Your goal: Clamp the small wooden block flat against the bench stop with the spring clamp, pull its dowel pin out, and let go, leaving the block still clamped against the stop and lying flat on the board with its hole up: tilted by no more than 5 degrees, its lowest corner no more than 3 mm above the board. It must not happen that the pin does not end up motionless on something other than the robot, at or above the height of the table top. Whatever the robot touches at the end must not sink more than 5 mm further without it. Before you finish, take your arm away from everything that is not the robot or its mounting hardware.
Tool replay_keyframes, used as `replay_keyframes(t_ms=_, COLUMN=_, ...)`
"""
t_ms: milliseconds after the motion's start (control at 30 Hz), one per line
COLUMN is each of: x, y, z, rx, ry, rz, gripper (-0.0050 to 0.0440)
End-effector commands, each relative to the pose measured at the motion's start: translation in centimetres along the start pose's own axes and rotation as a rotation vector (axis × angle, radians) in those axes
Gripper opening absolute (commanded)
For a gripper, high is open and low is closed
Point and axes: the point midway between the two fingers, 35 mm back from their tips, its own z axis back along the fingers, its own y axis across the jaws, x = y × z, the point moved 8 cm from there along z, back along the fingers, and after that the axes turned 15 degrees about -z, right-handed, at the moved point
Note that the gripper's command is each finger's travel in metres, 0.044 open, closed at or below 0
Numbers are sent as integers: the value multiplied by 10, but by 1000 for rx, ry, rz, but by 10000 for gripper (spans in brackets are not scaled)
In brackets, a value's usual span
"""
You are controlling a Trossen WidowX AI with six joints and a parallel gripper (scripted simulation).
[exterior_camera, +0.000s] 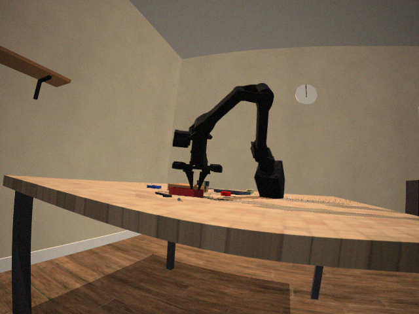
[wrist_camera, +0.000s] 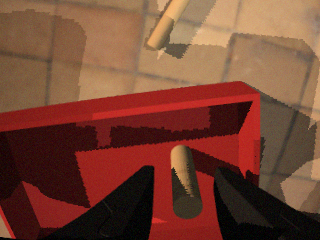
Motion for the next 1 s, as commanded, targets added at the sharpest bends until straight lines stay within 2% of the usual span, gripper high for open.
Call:
replay_keyframes(t_ms=0, x=0, y=0, z=3, rx=0, ry=-1, rz=1, gripper=120)
replay_keyframes(t_ms=200, x=0, y=1, z=18, rx=-1, ry=-2, rz=1, gripper=120)
replay_keyframes(t_ms=267, x=0, y=1, z=22, rx=-1, ry=-2, rz=1, gripper=140)
replay_keyframes(t_ms=333, x=0, y=1, z=22, rx=-1, ry=-2, rz=1, gripper=140)
replay_keyframes(t_ms=833, x=-1, y=-3, z=58, rx=2, ry=7, rz=-1, gripper=290)
replay_keyframes(t_ms=900, x=-1, y=-3, z=58, rx=2, ry=7, rz=-1, gripper=290)
replay_keyframes(t_ms=967, x=-2, y=-4, z=62, rx=3, ry=9, rz=-2, gripper=310)
